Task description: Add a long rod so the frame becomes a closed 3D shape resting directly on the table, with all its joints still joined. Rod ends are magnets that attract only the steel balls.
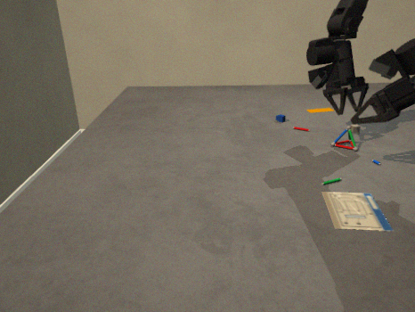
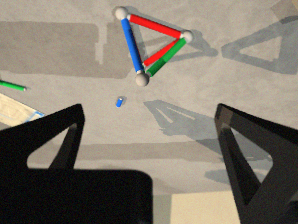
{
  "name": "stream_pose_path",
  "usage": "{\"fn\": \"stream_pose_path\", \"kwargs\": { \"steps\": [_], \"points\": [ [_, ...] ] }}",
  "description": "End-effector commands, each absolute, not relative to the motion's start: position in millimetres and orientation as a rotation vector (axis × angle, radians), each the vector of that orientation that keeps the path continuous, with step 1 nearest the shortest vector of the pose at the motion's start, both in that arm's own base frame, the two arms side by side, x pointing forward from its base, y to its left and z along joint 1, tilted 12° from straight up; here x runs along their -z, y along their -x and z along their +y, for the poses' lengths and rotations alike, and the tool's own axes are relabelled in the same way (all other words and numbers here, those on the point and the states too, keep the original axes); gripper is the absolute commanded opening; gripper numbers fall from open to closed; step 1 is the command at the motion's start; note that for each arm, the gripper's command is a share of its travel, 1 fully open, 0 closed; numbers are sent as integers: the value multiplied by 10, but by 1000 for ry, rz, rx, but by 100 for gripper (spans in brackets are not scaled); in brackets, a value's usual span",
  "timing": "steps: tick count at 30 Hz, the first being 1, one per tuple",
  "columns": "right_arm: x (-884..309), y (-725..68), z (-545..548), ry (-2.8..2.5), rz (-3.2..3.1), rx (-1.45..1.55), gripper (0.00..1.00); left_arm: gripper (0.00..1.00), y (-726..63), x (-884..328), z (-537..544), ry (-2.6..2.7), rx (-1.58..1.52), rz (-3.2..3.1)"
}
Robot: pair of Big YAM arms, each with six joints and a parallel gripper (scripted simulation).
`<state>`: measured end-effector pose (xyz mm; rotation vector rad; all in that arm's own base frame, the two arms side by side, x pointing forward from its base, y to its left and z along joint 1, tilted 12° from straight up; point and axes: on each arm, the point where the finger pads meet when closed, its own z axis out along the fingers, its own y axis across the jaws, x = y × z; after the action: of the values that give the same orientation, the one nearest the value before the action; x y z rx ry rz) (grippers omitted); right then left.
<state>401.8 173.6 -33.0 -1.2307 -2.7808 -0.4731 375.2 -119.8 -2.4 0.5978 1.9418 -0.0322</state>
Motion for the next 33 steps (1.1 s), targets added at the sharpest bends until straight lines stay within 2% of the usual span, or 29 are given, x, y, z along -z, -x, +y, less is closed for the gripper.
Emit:
{"fn": "stream_pose_path", "kwargs": {
  "steps": [1, 3, 18, 21, 33],
  "points": [
    [212, -4045, 1871, 935, -3007, 536, 100, 14, -3819, -108, -1084, -551, 42, 1998],
    [212, -4045, 1871, 935, -3007, 536, 100, 14, -3819, -108, -1084, -551, 42, 1998],
    [277, -3968, 2012, -115, -3612, 349, 100, 14, -4180, -677, -527, -325, 11, 2065],
    [305, -3979, 1973, -176, -3628, 328, 100, 14, -4203, -712, -490, -308, 10, 2071],
    [452, -3874, 2031, -1070, -3738, 99, 100, 14, -4624, -1319, 169, -39, -35, 2141]
  ]
}}
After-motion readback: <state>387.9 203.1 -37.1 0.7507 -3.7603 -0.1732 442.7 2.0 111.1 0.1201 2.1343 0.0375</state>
